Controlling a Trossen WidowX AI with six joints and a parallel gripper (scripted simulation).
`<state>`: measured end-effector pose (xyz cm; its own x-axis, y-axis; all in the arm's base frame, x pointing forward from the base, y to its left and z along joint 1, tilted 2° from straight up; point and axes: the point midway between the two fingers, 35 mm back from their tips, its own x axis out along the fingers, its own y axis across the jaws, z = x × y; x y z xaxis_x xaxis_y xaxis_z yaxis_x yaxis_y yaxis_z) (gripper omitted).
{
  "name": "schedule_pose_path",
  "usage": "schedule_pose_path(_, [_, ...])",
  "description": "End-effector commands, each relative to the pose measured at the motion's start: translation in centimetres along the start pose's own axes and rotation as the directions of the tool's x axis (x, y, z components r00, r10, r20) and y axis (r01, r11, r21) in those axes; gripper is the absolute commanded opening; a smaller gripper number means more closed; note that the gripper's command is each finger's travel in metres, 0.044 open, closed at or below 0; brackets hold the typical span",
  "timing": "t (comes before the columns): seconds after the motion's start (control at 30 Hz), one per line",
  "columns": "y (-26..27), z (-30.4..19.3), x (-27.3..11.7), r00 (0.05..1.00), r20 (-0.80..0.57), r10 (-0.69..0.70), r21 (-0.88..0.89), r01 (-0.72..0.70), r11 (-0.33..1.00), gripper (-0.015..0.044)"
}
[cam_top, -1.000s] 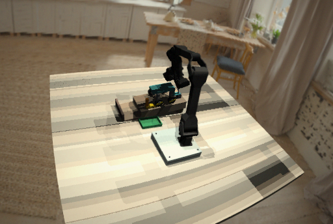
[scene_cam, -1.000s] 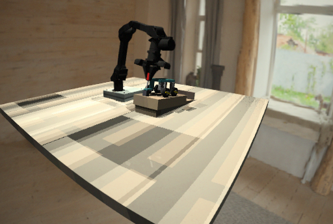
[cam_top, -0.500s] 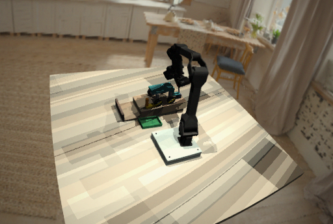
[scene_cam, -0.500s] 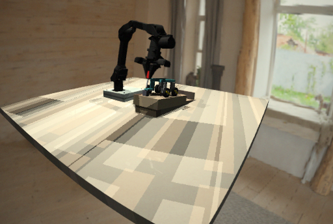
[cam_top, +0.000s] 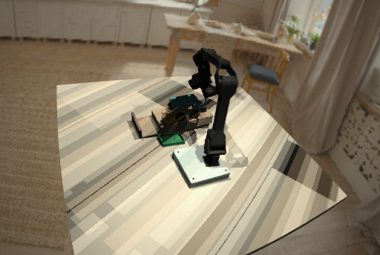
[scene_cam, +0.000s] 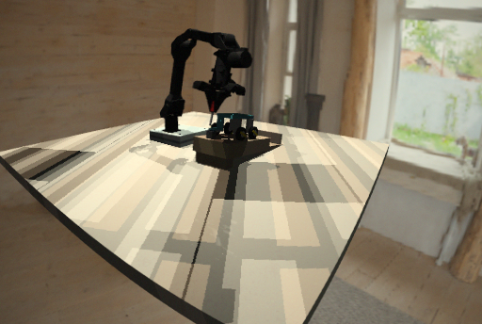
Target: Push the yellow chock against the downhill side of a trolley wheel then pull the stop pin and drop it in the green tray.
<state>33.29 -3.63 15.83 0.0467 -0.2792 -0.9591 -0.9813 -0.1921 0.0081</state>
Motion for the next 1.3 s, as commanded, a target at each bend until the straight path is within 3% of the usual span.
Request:
schedule_pose_path(0.0, [-0.1,-0.7,0.0,1.000,-0.007,-0.005,0.000,0.005,1.000,0.0000])
schedule_pose_path(0.4, [0.2,-2.2,0.1,1.000,-0.009,-0.005,0.000,0.005,1.000,0.0000])
schedule_pose_path(1.27, [8.2,-2.4,0.4,1.000,-0.009,0.001,-0.001,-0.001,1.000,0.0000])
